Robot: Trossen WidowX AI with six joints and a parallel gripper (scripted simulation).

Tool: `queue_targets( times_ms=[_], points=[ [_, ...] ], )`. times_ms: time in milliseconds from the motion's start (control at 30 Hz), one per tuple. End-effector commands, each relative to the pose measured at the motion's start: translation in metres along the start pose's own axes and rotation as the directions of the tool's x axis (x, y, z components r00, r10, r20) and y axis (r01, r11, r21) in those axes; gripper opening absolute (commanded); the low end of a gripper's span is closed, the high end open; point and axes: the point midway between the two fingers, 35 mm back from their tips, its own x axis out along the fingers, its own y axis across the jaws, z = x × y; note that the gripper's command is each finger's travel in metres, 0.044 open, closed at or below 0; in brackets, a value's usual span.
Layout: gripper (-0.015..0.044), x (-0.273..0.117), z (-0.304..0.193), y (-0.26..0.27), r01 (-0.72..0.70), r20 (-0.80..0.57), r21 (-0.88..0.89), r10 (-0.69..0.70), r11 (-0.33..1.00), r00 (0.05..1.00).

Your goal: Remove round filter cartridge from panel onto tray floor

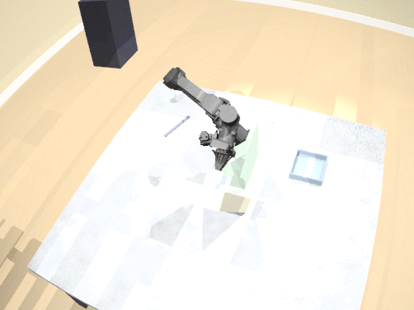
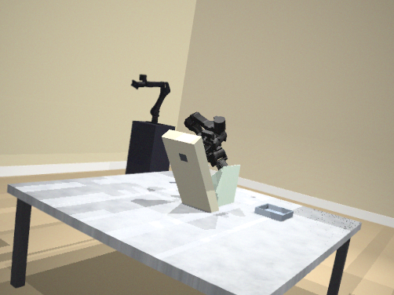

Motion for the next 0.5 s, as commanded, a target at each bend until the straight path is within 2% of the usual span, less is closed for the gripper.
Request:
queue_targets(
  times_ms=[0,267,467],
  points=[
    [0.0092,0.0,0.0,0.001,0.0,0.0,0.001,0.0,1.0,1.0],
    [0.0092,0.0,0.0,-0.003,-0.003,-0.002,0.002,0.003,1.0,1.0],
    [0.0092,-0.007,0.006,0.057,-0.003,-0.002,0.003,0.003,1.0,1.0]
  ],
)
